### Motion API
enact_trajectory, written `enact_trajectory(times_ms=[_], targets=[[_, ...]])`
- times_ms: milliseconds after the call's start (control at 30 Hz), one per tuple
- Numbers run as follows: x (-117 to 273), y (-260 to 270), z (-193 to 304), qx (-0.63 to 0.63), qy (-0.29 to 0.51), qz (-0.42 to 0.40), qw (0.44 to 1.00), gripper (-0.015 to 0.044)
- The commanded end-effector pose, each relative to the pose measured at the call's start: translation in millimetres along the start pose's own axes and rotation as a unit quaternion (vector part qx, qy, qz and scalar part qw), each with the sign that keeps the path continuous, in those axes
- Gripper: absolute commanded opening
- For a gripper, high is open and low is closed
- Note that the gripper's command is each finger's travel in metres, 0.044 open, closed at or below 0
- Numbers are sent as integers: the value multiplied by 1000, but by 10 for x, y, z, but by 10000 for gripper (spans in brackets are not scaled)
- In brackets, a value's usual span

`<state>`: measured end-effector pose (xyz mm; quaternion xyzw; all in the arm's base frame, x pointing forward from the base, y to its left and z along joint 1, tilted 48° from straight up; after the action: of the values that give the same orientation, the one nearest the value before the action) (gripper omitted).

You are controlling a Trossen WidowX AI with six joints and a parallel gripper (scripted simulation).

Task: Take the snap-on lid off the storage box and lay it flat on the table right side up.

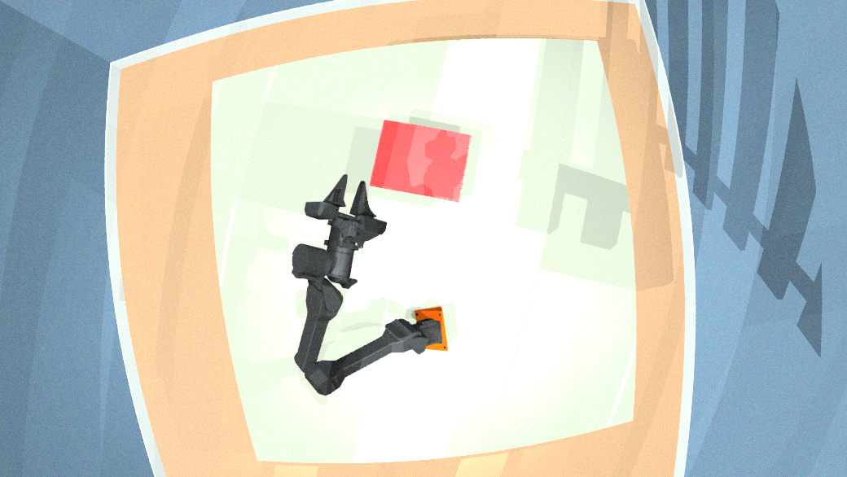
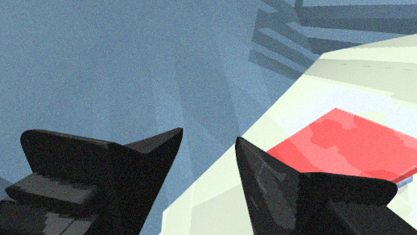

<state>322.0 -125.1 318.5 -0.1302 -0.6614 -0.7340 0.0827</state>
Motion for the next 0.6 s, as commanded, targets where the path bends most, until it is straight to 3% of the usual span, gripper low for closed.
enact_trajectory(times_ms=[0,133,300,567], targets=[[-134,-540,-49,-86,35,85,992,235],[-157,-917,-55,-156,58,143,976,235],[-78,-1635,3,-312,95,252,911,235],[-58,-1718,9,-324,93,263,904,235]])
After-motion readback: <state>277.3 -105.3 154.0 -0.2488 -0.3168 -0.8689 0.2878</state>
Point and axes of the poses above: the point midway between the two fingers, 35 mm back from their tips, its own x axis back along the fingers, its own y axis across the jaws, z = x × y, the point moved 5 cm from there along x, back along the fingers, and after that the axes turned 2 degrees about x, right-handed, at the moved point
